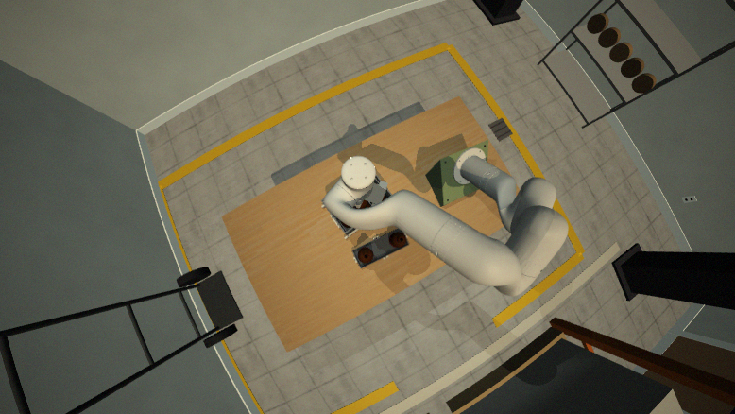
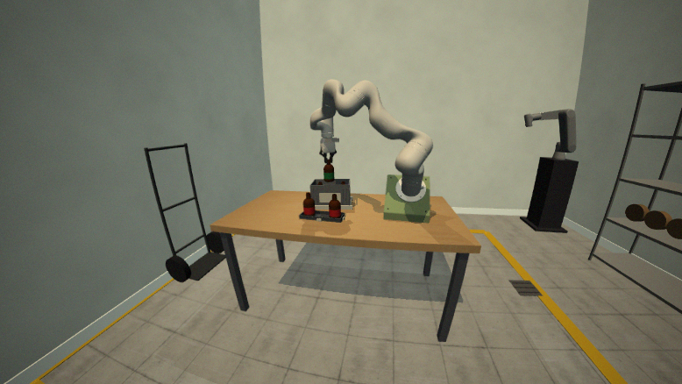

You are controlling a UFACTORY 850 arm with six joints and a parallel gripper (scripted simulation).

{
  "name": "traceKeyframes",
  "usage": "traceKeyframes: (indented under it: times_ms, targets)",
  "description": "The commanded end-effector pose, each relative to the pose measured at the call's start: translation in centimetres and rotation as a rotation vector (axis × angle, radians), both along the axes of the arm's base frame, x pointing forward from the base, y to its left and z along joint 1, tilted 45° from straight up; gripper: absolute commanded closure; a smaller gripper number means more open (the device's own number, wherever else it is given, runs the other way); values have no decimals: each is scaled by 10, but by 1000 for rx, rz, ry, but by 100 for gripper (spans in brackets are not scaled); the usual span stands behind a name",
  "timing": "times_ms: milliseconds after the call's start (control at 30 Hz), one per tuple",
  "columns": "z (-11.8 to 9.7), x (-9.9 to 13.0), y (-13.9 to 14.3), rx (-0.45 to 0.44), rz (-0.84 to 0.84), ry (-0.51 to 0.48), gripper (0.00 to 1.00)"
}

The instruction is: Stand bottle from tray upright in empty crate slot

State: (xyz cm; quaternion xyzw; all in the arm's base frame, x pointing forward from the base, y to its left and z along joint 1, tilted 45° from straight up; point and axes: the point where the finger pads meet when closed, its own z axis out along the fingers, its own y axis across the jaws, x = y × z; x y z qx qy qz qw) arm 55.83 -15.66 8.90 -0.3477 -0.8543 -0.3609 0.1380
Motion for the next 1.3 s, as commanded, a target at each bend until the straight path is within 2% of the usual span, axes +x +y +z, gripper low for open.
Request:
traceKeyframes:
  times_ms: [0,1267]
  targets:
    - [-5,1,-6,-1,-1,-1,100]
    - [-38,5,-39,-1,-1,-1,100]
